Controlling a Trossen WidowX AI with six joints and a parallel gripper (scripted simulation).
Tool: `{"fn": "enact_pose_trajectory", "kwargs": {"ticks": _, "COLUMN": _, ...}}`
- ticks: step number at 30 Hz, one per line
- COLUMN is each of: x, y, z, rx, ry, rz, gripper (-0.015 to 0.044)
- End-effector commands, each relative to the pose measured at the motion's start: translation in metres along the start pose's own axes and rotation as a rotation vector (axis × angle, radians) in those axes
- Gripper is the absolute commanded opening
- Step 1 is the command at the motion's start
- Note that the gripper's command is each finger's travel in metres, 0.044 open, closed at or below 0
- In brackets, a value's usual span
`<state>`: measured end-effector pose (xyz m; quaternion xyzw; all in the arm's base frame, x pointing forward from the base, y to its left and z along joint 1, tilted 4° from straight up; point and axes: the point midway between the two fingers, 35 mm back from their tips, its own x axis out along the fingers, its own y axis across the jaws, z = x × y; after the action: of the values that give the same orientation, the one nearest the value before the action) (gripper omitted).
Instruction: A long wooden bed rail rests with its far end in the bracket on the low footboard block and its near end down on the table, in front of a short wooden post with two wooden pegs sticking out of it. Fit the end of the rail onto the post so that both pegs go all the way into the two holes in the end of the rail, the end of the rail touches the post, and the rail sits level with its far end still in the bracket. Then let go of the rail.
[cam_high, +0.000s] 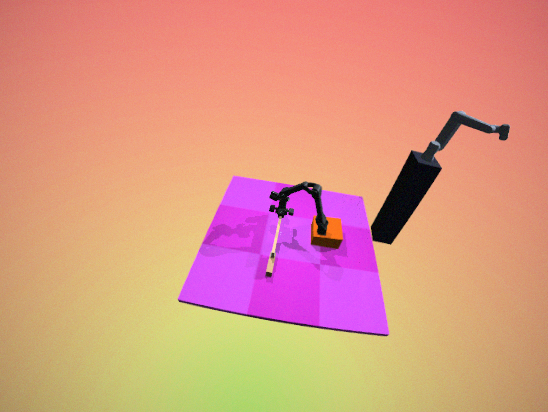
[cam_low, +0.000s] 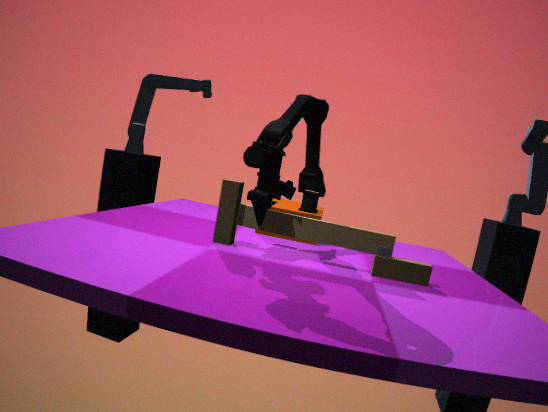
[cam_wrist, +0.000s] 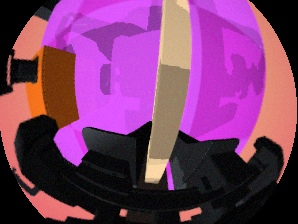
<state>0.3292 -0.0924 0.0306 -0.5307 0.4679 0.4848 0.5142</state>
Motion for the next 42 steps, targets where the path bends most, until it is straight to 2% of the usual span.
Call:
{"fn": "enact_pose_trajectory", "kwargs": {"ticks": 1, "x": -0.001, "y": 0.000, "z": -0.003, "rx": 0.000, "ry": 0.005, "rz": -0.001, "gripper": 0.0000}}
{"fn": "enact_pose_trajectory", "kwargs": {"ticks": 17, "x": -0.001, "y": 0.000, "z": -0.008, "rx": 0.000, "ry": 0.005, "rz": -0.001, "gripper": 0.0000}}
{"fn": "enact_pose_trajectory", "kwargs": {"ticks": 34, "x": 0.000, "y": 0.000, "z": -0.005, "rx": 0.000, "ry": 0.000, "rz": 0.000, "gripper": 0.0440}}
{"fn": "enact_pose_trajectory", "kwargs": {"ticks": 38, "x": -0.002, "y": 0.000, "z": -0.004, "rx": 0.000, "ry": 0.000, "rz": 0.000, "gripper": 0.0440}}
{"fn": "enact_pose_trajectory", "kwargs": {"ticks": 42, "x": -0.029, "y": 0.000, "z": 0.024, "rx": 0.000, "ry": 0.002, "rz": -0.001, "gripper": 0.0440}}
